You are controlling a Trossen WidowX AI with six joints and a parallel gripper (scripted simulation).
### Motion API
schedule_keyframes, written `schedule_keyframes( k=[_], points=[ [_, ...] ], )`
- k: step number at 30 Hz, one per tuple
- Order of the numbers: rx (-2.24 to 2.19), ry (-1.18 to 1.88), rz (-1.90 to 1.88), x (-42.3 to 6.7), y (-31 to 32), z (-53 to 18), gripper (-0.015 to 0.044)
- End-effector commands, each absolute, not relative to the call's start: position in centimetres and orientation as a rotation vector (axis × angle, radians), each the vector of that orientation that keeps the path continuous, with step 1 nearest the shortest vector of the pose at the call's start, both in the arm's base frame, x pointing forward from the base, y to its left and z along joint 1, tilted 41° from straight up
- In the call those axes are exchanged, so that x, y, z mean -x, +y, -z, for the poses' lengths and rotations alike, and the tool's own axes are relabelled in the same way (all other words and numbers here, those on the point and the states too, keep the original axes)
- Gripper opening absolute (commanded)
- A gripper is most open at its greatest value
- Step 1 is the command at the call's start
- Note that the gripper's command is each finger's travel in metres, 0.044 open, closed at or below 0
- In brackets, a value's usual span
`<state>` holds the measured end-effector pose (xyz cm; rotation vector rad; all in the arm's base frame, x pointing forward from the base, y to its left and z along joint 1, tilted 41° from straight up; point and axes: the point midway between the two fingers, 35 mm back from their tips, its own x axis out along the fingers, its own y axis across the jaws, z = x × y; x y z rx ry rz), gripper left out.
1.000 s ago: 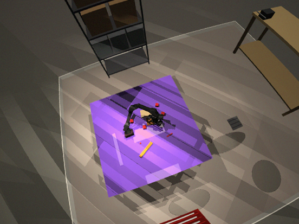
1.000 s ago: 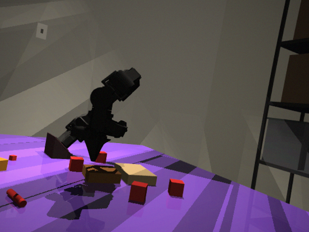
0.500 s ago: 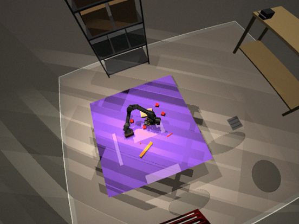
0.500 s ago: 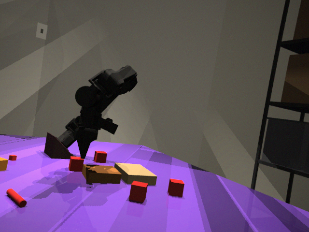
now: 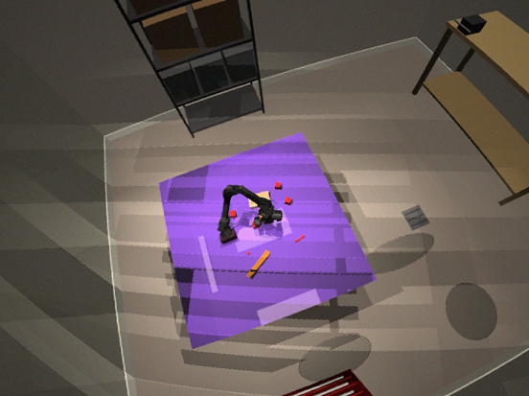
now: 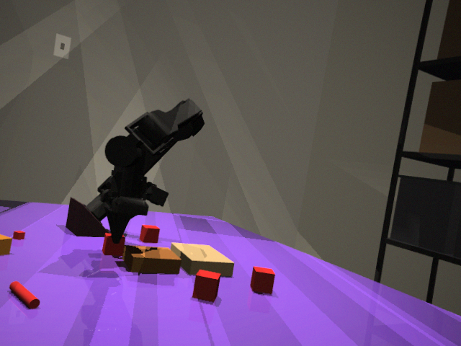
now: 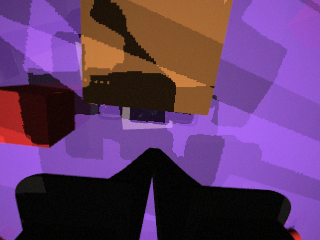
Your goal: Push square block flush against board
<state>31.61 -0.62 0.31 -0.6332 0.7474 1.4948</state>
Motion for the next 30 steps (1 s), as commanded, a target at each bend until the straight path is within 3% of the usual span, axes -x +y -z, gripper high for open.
schedule_keyframes(
  k=[1, 30],
  points=[
    [0.615, 0.752, -1.522, -30.6, 2.1, 2.4, 0.0],
    [0.615, 0.752, -1.521, -30.8, 3.2, 1.5, 0.0]
  ],
)
